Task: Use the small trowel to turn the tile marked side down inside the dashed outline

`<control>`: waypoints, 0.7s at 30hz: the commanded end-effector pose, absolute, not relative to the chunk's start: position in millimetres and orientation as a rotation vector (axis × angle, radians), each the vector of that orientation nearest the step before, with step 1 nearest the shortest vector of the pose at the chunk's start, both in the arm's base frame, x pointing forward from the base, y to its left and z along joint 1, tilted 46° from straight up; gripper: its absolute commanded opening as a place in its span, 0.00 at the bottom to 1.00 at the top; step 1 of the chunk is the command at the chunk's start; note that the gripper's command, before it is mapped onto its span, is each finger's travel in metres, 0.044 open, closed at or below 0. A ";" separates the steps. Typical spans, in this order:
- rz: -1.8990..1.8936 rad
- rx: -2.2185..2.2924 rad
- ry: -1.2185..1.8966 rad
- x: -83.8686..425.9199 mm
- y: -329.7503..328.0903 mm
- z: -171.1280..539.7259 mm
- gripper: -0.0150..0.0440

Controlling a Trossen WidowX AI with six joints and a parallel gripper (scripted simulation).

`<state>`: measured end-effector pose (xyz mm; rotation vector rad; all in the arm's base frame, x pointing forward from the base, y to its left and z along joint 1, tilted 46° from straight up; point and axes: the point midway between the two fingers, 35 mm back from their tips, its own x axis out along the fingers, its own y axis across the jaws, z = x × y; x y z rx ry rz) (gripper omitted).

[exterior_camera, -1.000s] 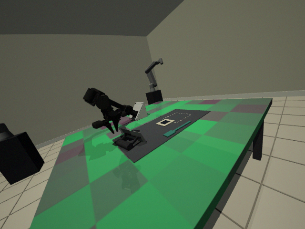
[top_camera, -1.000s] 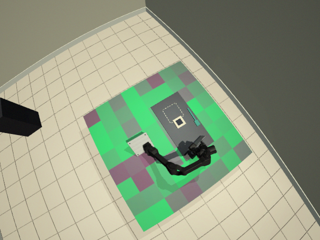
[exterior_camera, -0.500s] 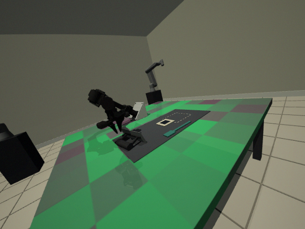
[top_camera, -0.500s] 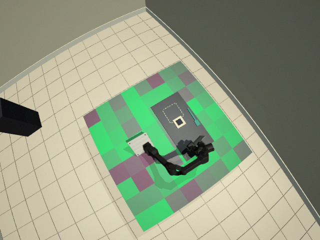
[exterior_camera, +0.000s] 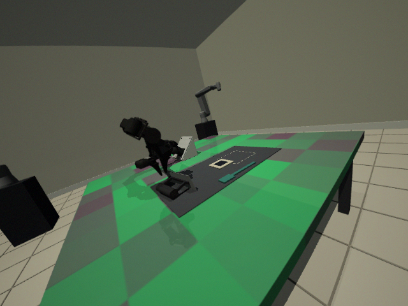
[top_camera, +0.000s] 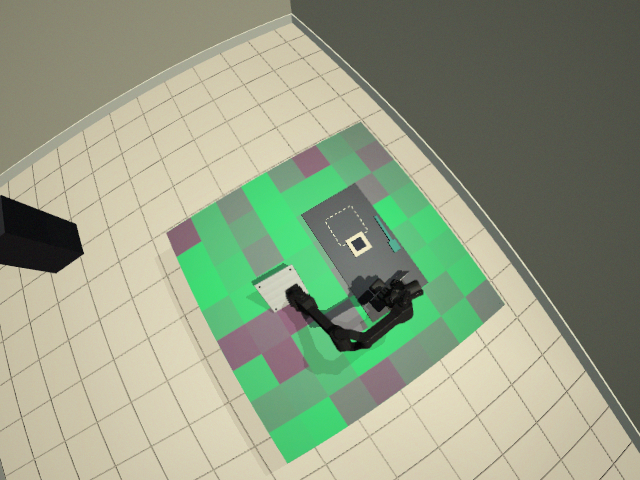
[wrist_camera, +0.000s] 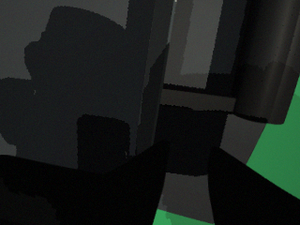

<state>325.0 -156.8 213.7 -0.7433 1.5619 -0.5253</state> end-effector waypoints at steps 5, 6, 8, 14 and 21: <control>-0.517 -0.741 1.569 322.1 -144.7 199.0 0.42; -0.517 -0.741 1.569 321.8 -143.4 197.6 0.42; -0.517 -0.741 1.569 321.2 -140.7 194.8 0.42; -0.516 -0.741 1.569 319.2 -132.1 185.9 0.42; -0.516 -0.741 1.570 316.8 -121.9 175.3 0.42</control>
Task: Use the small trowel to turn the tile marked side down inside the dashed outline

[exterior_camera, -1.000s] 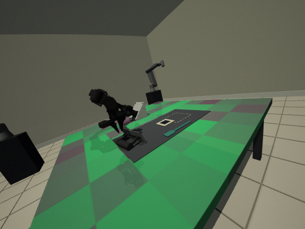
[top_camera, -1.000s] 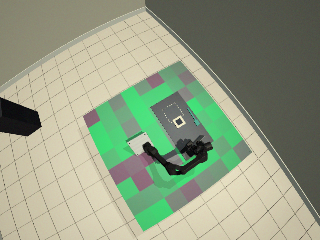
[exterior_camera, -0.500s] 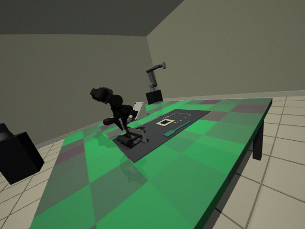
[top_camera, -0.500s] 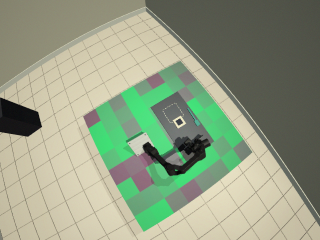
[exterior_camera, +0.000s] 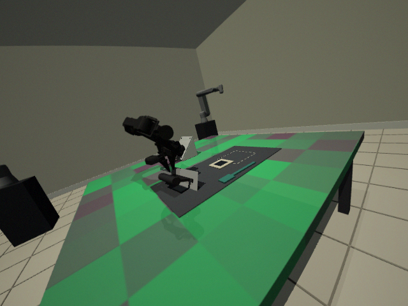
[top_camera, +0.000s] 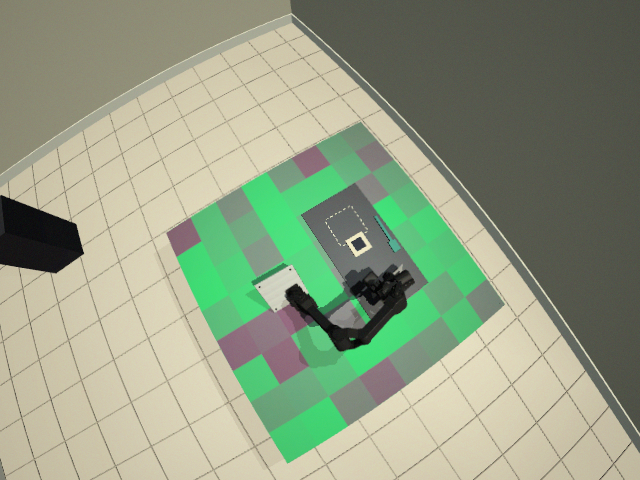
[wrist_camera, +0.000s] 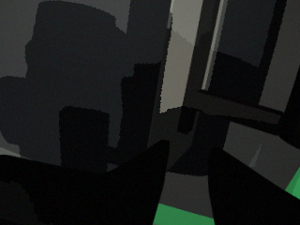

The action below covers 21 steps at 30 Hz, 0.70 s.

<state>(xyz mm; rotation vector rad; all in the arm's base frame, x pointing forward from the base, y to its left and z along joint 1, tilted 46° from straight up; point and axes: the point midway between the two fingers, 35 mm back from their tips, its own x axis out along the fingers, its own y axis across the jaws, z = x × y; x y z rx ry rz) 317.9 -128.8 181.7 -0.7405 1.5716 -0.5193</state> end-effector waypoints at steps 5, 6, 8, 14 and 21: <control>-0.515 -0.741 1.570 315.2 -114.7 167.9 0.42; -0.515 -0.741 1.570 314.8 -113.3 166.4 0.42; -0.515 -0.740 1.570 314.2 -110.4 163.4 0.42; -0.518 -0.743 1.572 314.1 -112.1 165.0 0.42; -0.519 -0.742 1.573 314.0 -112.2 164.7 0.42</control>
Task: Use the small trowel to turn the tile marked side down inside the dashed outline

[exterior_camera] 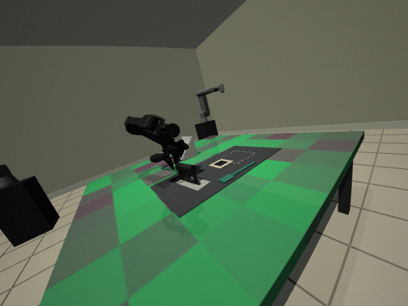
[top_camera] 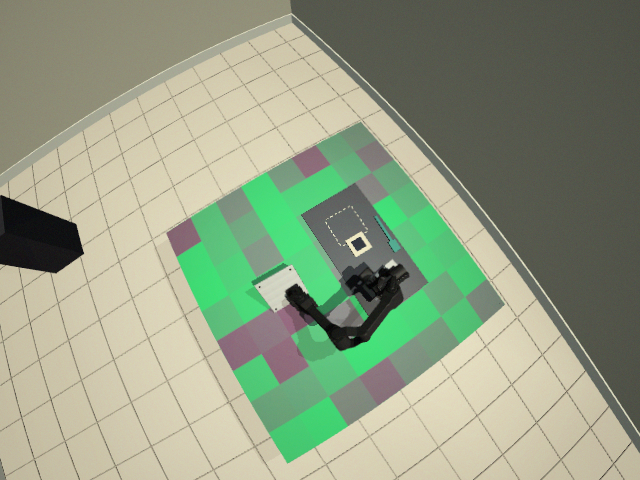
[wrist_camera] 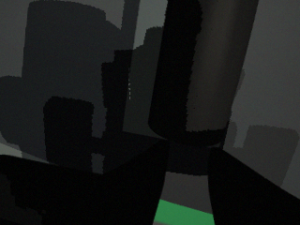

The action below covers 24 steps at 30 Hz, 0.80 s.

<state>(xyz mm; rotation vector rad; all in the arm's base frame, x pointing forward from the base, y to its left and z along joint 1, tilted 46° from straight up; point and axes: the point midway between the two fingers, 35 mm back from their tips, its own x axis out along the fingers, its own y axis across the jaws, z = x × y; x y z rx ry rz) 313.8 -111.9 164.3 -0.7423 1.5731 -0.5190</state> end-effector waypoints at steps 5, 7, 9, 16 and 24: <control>-0.517 -0.741 1.572 319.3 -121.5 180.2 0.42; -0.517 -0.740 1.572 321.3 -126.0 187.4 0.42; -0.517 -0.740 1.571 323.1 -130.5 194.7 0.42; -0.518 -0.739 1.567 327.1 -146.7 220.8 0.42; -0.519 -0.743 1.567 327.3 -161.7 244.2 0.42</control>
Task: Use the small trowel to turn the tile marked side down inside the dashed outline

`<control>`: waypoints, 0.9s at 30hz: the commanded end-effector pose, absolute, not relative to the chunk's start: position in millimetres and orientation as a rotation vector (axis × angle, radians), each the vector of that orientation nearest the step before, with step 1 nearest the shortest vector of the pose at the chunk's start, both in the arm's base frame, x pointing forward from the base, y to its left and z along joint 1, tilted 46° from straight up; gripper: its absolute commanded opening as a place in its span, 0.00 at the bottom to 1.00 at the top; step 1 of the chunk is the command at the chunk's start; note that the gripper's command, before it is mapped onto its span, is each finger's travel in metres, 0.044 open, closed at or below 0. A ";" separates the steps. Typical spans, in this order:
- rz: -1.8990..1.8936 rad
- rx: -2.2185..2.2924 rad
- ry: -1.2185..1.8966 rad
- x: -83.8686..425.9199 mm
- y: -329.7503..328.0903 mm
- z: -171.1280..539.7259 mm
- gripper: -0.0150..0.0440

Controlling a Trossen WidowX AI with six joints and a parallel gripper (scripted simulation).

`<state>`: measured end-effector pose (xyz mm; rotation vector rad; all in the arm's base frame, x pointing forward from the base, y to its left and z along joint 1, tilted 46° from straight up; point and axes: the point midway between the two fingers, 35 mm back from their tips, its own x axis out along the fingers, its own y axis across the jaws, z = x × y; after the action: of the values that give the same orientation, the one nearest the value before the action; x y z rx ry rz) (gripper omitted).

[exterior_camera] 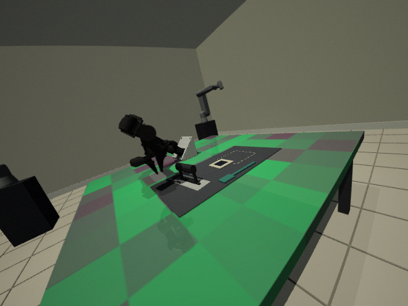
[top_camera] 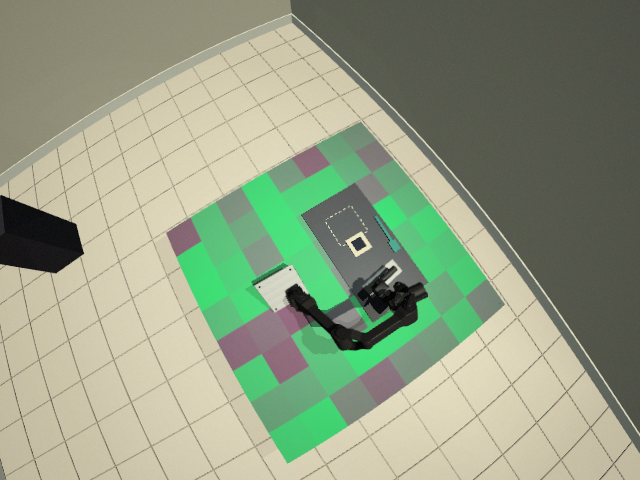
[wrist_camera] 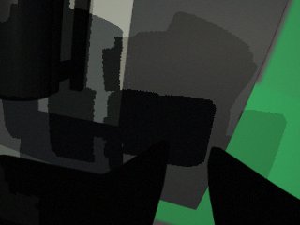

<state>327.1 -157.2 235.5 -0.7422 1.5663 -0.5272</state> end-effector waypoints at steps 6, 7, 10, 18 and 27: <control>-0.529 -0.741 1.565 326.9 -160.1 239.9 0.42; -0.530 -0.741 1.565 326.9 -160.5 240.4 0.42; -0.529 -0.742 1.566 326.9 -160.9 240.8 0.42; -0.528 -0.742 1.566 326.9 -160.7 240.5 0.25; -0.528 -0.742 1.566 326.9 -160.7 240.5 0.25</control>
<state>326.9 -160.7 240.6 -0.7424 1.5664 -0.5283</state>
